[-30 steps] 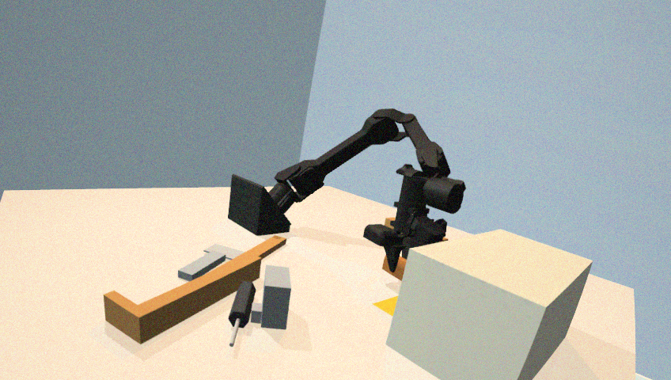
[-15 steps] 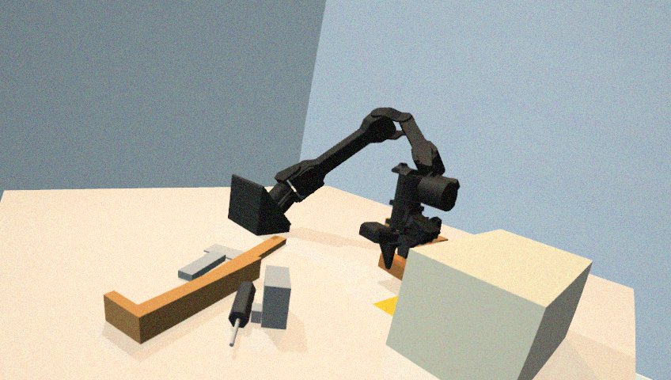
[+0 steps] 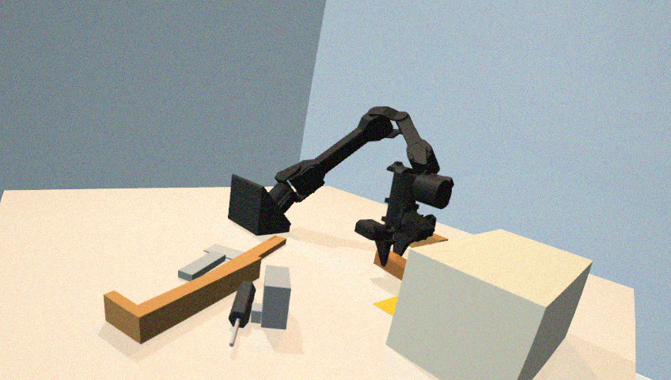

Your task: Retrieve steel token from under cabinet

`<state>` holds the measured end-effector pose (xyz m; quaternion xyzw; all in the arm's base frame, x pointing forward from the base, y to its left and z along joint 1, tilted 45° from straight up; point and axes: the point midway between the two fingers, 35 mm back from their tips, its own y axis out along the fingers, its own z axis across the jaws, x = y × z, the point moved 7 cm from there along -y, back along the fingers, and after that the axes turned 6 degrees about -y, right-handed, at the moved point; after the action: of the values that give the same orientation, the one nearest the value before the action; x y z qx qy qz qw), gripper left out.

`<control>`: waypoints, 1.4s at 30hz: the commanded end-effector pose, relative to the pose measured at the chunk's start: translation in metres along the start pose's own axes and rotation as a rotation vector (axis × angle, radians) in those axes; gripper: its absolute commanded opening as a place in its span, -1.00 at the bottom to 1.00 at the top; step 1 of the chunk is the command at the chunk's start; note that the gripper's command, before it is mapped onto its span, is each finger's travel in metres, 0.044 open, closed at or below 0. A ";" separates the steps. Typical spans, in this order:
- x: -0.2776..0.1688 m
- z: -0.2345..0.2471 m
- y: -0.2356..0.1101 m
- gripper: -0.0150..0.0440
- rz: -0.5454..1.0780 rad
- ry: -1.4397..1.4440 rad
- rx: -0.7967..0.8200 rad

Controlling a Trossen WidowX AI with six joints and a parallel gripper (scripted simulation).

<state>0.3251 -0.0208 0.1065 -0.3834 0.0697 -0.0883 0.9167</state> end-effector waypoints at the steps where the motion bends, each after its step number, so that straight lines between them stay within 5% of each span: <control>1: -0.005 0.000 0.001 -0.49 0.004 0.004 0.001; 42: -0.053 0.007 0.001 -0.49 0.006 0.006 0.001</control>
<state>0.2787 -0.0051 0.1144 -0.3837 0.0708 -0.0875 0.9166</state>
